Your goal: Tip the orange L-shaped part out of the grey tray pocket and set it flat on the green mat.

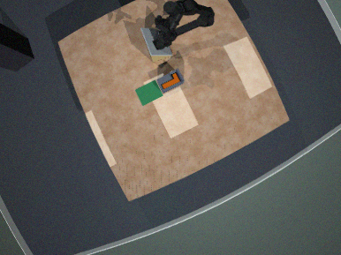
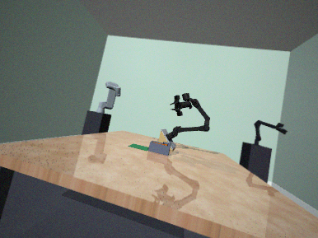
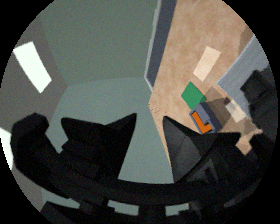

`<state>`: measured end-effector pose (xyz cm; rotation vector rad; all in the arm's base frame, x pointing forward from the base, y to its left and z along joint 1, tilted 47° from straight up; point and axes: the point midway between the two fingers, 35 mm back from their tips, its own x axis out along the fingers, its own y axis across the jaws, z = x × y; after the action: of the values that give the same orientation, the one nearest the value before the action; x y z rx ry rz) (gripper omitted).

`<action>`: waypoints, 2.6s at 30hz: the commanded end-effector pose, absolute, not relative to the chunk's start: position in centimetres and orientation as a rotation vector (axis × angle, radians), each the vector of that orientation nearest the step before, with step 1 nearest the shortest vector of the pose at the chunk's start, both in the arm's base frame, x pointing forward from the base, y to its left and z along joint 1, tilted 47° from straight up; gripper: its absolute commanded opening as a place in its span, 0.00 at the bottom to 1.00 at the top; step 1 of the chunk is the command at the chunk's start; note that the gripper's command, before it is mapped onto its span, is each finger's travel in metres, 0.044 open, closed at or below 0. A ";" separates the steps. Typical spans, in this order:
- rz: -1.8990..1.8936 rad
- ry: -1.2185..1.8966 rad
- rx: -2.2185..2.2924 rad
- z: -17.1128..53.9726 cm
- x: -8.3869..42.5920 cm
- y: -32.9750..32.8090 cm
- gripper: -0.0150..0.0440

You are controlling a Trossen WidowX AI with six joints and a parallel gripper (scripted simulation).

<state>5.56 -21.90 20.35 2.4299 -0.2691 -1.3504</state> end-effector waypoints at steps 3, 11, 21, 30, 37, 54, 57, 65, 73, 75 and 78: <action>-0.935 0.644 1.955 16.8 13.2 -19.6 0.56; -0.548 1.015 1.577 14.9 17.2 -16.7 0.56; -0.001 1.279 1.109 12.7 20.9 -12.0 0.56; 0.518 1.356 0.706 10.8 23.1 -7.0 0.56; 0.584 1.356 0.658 10.6 23.3 -6.3 0.56; 0.585 1.353 0.659 5.7 24.3 -1.2 0.56; 0.586 1.353 0.659 5.6 24.3 -1.0 0.56; 0.585 1.353 0.659 5.3 24.3 -0.7 0.56; 0.585 1.353 0.659 4.4 24.5 0.2 0.56; 0.585 1.353 0.659 4.2 24.6 0.5 0.56; 0.586 1.353 0.659 3.8 24.6 0.8 0.56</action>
<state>24.74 0.32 4.30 0.6487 1.3483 0.5851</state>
